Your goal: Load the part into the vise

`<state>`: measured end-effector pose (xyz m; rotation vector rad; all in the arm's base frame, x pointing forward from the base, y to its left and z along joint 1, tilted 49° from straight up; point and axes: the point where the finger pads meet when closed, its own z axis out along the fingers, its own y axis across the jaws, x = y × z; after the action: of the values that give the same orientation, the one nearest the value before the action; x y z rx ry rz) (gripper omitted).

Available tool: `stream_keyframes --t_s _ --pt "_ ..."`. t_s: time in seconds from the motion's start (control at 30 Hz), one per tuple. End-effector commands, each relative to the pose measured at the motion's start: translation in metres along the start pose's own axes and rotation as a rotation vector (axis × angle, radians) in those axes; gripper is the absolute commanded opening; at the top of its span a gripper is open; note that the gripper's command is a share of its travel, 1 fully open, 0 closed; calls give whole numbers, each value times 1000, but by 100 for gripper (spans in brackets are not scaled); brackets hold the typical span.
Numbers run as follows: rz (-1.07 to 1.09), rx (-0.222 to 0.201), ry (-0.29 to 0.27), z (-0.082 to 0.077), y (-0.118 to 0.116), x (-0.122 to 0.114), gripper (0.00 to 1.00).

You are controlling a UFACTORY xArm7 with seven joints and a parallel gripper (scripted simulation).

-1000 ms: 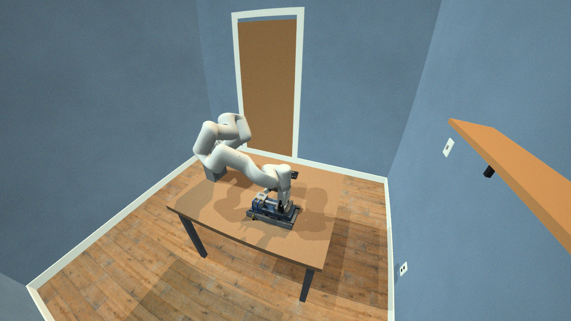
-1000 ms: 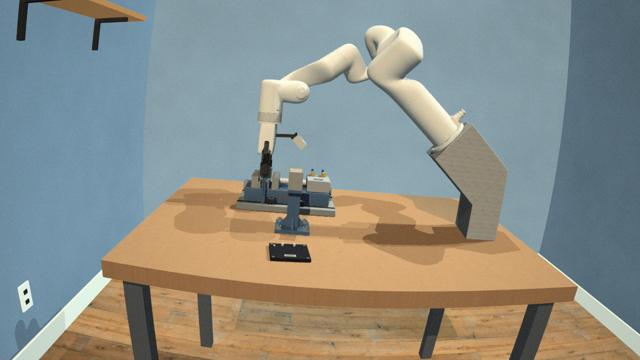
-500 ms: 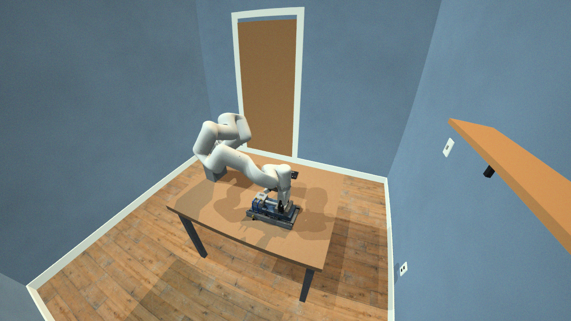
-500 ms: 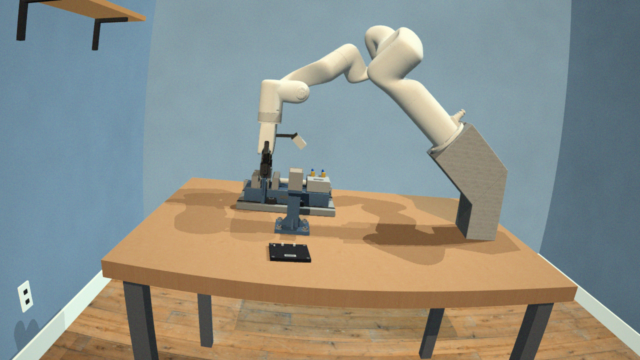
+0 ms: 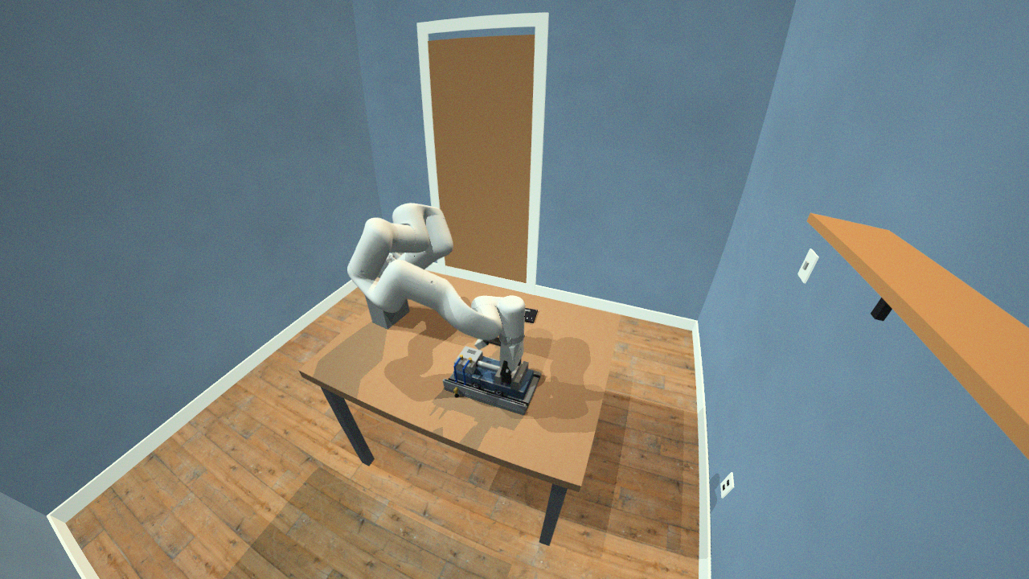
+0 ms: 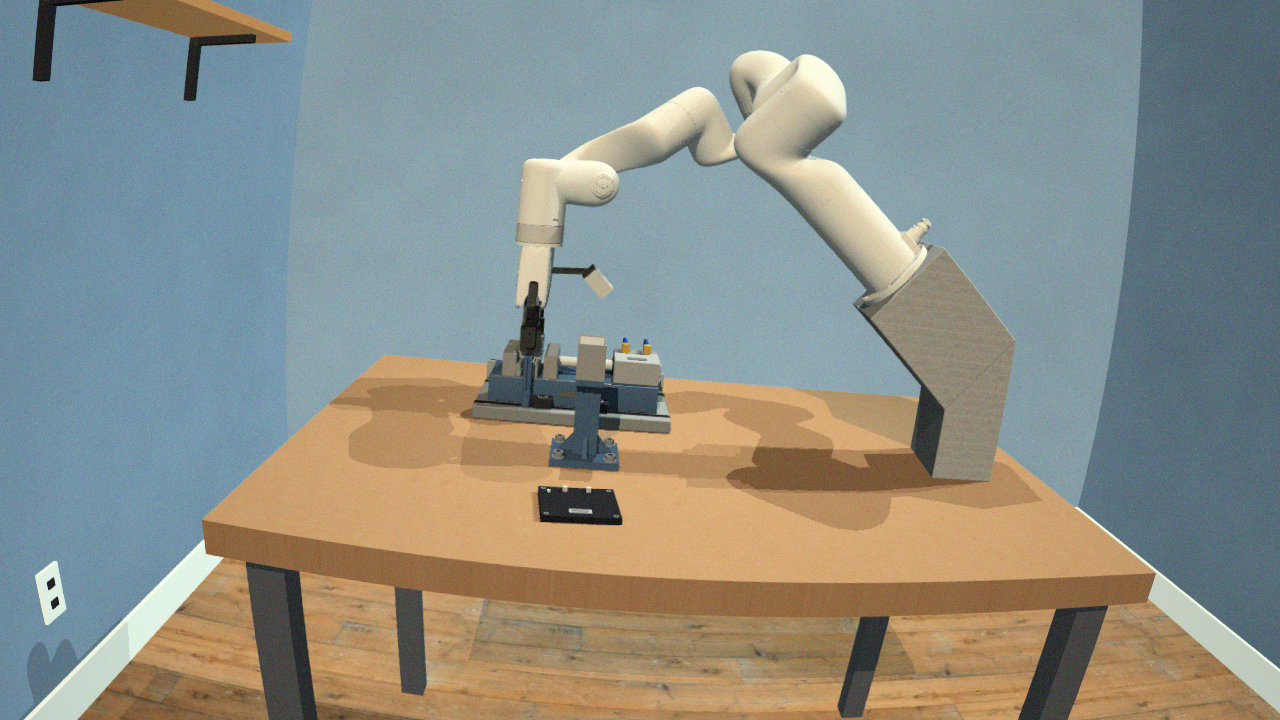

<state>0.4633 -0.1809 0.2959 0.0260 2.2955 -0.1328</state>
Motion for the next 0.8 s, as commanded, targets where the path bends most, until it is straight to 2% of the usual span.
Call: stream_keyframes --t_s 0.0,0.23,0.77 --pt "0 1 -3 -4 0 -1 81" --pt "0 1 -3 -13 0 -1 81" --pt "0 1 -3 -58 0 -1 81"
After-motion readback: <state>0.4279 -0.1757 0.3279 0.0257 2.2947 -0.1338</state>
